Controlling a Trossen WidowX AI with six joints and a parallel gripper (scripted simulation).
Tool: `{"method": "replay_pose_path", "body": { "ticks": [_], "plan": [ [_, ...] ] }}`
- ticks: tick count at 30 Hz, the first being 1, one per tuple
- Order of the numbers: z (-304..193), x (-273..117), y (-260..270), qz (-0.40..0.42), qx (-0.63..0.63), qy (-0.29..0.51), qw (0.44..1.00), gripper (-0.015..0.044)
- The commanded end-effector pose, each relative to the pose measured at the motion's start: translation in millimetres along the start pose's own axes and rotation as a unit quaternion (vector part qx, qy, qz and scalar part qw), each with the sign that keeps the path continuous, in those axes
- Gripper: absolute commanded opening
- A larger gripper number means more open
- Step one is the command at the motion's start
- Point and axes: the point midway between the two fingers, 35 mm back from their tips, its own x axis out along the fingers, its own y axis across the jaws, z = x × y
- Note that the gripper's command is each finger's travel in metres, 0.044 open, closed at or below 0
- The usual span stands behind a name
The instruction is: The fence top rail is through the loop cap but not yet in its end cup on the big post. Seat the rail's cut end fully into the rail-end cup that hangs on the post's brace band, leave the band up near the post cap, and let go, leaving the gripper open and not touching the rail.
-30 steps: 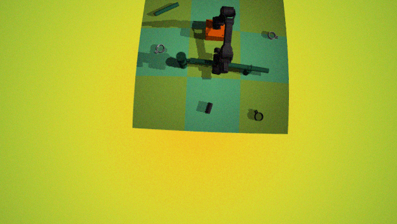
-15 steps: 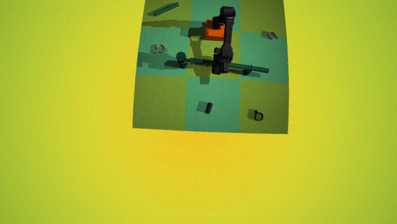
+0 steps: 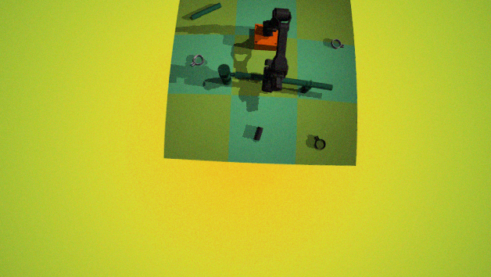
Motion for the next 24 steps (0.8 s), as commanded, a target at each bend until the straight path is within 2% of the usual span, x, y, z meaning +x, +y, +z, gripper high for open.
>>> {"method": "replay_pose_path", "body": {
  "ticks": [1,24],
  "plan": [
    [-2.5,-0.8,-1.7,-0.002,-0.003,0.003,1.000,0.0000],
    [-5.0,-2.1,-3.8,-0.003,-0.005,0.004,1.000,0.0000]
  ]
}}
